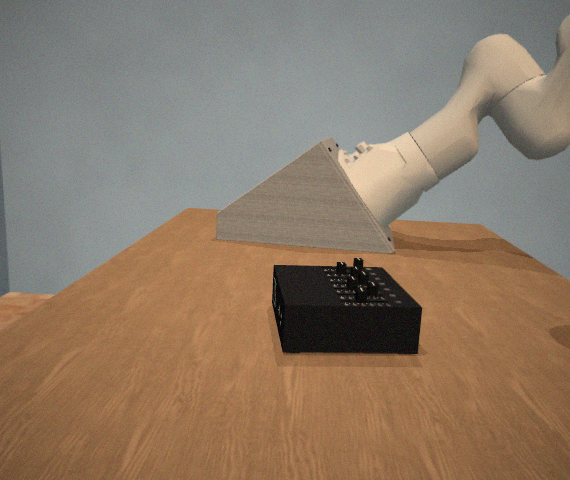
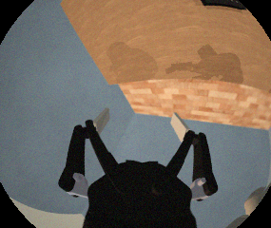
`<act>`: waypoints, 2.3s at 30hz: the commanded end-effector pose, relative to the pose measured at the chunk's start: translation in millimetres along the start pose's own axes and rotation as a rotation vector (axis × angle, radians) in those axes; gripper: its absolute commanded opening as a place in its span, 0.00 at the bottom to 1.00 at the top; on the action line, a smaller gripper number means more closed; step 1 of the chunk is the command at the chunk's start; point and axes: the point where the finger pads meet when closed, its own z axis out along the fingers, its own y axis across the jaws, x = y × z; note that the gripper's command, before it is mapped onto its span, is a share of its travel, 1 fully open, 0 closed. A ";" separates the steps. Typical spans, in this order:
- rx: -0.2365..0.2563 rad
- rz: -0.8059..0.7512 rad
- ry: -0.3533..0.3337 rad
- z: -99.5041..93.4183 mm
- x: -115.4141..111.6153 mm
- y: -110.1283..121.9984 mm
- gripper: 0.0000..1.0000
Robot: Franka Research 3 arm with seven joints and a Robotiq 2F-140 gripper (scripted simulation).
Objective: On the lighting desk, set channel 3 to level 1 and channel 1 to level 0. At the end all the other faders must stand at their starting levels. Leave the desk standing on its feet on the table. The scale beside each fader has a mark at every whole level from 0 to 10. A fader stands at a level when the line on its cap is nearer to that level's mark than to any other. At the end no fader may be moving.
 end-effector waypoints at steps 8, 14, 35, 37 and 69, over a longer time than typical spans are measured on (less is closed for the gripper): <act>0.000 0.000 0.000 -0.1 -0.1 -0.1 1.00; 0.000 0.000 0.000 -0.1 -0.1 -0.1 1.00; -0.270 -0.232 0.391 -96.6 246.7 72.7 1.00; -0.270 -0.232 0.391 -99.4 252.0 75.3 1.00; -0.478 -0.315 0.497 -164.8 344.3 135.9 1.00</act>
